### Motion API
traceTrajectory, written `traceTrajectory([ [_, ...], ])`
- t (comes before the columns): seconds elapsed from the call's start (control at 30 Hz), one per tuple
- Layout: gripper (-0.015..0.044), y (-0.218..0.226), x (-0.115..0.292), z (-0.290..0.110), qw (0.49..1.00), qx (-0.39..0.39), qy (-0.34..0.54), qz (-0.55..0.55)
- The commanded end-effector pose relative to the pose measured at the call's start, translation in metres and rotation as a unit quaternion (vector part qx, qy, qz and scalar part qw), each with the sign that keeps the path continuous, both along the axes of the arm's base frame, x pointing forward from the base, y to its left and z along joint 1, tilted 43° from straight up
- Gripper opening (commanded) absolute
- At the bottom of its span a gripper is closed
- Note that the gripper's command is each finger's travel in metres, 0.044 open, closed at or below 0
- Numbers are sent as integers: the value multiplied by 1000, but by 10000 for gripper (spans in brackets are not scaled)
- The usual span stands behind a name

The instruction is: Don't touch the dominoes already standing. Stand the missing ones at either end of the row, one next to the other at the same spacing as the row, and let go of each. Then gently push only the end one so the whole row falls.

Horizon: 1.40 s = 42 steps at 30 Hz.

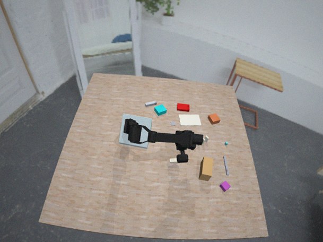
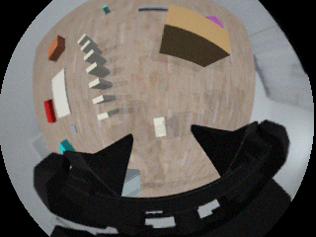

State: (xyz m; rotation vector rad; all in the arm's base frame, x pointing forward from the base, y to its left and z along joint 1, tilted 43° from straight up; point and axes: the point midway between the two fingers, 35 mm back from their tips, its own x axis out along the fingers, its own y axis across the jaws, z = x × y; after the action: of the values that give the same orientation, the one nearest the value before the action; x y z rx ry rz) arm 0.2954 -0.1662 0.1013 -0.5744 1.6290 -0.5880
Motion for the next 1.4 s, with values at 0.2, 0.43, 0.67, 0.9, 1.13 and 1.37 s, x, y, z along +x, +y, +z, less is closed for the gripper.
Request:
traceTrajectory([
  [0.2,440,-40,-12,-42,1000,-3,6,-1],
  [0.43,440,-45,-11,-46,1000,-3,6,-1],
  [0.67,440,-51,-13,-53,1000,-3,6,-1],
  [0.9,309,-51,-13,-53,1000,-3,6,-1],
  [1.13,125,-51,-13,-53,1000,-3,6,-1],
  [1.37,107,-51,-13,-53,1000,-3,6,-1],
])
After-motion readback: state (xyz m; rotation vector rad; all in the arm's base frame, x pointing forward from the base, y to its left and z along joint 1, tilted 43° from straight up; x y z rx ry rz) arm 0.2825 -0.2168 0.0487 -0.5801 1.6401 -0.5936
